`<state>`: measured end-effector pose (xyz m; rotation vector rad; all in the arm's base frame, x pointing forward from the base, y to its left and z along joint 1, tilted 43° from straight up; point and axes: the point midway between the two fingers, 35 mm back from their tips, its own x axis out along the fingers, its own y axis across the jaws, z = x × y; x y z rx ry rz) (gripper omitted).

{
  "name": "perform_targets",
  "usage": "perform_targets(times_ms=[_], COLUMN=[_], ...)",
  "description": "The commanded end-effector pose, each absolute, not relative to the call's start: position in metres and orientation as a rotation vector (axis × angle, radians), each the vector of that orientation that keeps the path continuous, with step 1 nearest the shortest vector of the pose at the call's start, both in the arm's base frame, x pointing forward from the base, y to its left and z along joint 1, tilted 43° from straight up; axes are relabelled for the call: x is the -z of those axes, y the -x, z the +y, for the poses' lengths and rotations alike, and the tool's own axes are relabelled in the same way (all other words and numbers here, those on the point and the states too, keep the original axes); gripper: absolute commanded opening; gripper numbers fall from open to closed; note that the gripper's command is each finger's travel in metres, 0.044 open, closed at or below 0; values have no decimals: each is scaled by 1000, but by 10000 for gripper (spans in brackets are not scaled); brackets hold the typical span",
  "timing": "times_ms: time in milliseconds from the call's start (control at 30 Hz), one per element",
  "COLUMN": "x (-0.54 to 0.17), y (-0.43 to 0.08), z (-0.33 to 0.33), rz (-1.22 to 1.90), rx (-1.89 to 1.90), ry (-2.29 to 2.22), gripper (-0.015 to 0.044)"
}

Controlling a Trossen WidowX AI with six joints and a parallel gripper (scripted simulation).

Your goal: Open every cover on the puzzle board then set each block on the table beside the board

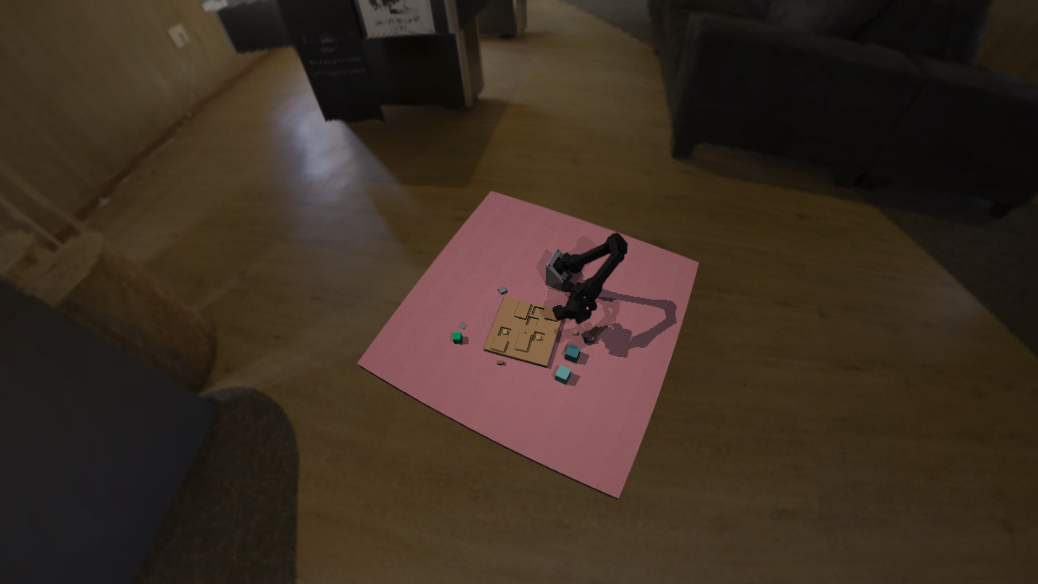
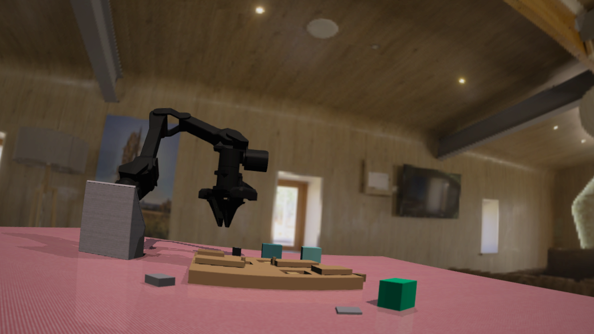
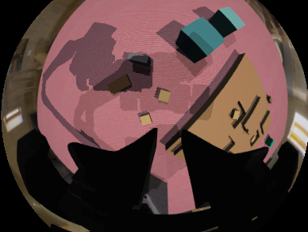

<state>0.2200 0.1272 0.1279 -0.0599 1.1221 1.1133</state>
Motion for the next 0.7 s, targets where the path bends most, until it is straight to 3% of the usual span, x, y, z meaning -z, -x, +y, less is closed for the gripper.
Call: perform_targets(times_ms=[0,67,667], x=[-125,-123,-91], y=[-234,-243,-314], z=[122,118,77], rz=[1190,1226,1303], rx=[-1042,-1000,-897], ry=[-25,-75,-178], gripper=[46,0,0])
